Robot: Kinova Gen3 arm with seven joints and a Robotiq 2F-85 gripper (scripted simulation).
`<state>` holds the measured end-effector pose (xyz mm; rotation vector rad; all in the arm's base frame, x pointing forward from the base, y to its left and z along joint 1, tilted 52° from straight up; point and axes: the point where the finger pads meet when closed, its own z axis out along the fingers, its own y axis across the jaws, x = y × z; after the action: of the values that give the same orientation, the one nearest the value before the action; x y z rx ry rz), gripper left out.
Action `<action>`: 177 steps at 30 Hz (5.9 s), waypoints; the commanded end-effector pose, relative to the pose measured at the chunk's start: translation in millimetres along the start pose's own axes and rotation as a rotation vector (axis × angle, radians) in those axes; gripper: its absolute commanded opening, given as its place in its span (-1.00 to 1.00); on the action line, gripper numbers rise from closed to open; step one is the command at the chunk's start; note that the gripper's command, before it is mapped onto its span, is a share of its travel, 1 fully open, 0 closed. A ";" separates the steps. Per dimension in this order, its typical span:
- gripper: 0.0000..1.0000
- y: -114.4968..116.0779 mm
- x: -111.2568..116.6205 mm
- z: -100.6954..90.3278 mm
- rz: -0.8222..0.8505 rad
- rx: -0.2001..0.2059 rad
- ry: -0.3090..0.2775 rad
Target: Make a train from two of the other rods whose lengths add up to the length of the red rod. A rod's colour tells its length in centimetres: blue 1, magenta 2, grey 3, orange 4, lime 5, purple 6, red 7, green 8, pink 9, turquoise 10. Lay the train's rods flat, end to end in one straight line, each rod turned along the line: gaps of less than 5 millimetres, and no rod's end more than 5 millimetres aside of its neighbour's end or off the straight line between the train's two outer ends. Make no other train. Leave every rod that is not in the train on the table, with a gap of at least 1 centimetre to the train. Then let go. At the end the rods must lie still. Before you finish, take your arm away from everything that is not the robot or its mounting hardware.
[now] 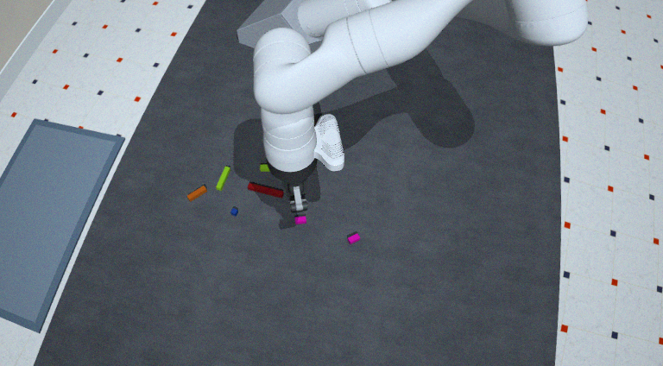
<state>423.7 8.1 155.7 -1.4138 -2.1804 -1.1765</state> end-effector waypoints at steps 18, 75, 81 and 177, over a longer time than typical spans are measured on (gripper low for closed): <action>1.00 -0.5 -0.8 -4.4 0.003 0.000 -0.004; 1.00 -57.5 -16.8 9.0 -0.741 0.045 0.035; 1.00 -65.3 -18.7 10.6 -0.865 0.047 0.042; 1.00 -124.0 -36.7 19.9 -2.977 0.003 -0.006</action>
<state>338.8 -22.1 62.8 -1.8073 1.3982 0.4487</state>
